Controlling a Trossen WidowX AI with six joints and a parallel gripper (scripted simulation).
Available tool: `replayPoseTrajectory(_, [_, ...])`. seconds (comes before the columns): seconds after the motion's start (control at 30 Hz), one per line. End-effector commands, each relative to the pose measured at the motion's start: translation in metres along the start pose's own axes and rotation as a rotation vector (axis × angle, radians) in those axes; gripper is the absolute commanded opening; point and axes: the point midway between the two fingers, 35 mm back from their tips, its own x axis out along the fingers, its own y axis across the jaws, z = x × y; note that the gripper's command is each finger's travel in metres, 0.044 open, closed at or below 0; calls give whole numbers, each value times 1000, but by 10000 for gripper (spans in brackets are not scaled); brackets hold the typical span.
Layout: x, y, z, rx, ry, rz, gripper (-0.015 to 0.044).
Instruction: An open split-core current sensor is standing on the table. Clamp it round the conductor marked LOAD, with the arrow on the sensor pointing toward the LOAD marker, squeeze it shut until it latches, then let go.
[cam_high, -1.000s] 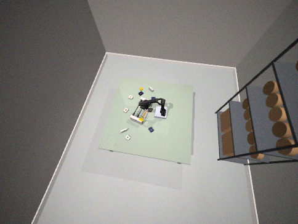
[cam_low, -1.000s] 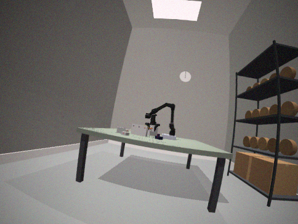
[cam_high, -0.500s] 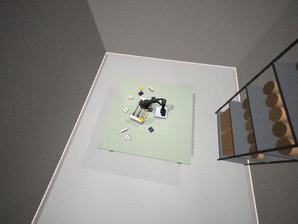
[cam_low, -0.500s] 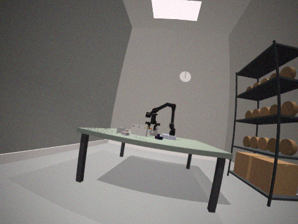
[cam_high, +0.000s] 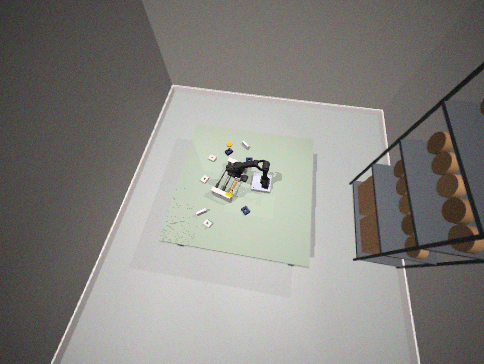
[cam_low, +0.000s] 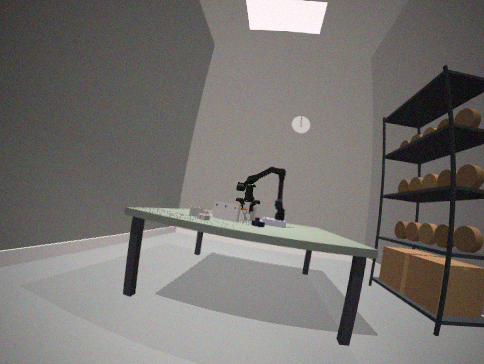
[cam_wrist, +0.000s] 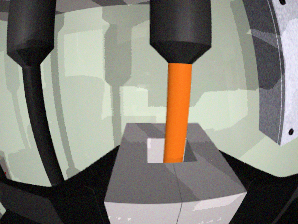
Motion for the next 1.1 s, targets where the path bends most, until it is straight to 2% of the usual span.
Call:
replayPoseTrajectory(0.0, [0, 0, 0, 0, 0, -1, 341])
replayPoseTrajectory(0.13, [0, 0, 0, 0, 0, -9, 440])
replayPoseTrajectory(0.27, [0, 0, 0, 0, 0, 0, 337])
replayPoseTrajectory(0.9, [0, 0, 0, 0, 0, 0, 210])
replayPoseTrajectory(1.07, [-3, 0, 0, 1, -2, 5, 79])
